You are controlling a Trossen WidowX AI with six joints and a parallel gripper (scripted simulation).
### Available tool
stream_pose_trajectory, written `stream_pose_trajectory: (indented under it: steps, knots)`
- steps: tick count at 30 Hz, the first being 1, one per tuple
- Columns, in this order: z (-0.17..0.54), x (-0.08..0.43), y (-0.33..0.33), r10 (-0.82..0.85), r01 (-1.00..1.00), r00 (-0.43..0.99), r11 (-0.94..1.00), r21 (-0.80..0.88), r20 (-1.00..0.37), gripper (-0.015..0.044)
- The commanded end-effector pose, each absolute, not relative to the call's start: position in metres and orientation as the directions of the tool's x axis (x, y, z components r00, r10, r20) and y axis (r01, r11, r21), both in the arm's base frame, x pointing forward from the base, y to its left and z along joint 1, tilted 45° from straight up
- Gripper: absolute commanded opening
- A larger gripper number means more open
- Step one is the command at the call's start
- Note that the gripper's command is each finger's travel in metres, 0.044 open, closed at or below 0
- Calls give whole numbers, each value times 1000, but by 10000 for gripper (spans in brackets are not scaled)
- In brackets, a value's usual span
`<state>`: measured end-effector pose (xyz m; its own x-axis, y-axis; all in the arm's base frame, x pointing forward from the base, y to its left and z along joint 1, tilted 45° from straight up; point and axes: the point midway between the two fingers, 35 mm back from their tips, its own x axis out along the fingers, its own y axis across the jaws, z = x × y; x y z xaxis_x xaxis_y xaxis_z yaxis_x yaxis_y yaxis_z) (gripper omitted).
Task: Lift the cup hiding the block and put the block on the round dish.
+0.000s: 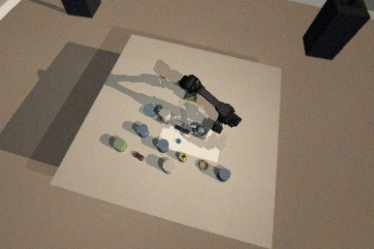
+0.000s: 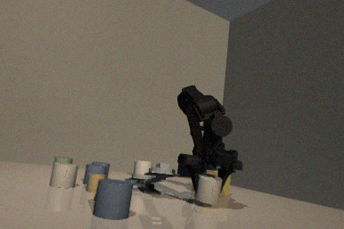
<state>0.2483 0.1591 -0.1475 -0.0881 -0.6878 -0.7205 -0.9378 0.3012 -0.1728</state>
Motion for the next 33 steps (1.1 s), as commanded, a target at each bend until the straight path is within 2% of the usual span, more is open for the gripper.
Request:
stream_pose_trajectory:
  steps: [1, 14, 30, 31, 33]
  knots:
    - [-150, 248, 159, -686, -940, -77, 292, -176, -723, 0]
    - [-164, 247, 145, -687, -940, -77, 292, -177, -723, 0]
    - [-157, 248, 151, -684, -938, -81, 298, -176, -725, 420]
    - [-151, 249, 158, -684, -939, -80, 297, -176, -725, 440]
    - [-130, 251, 179, -685, -940, -79, 293, -175, -724, 440]
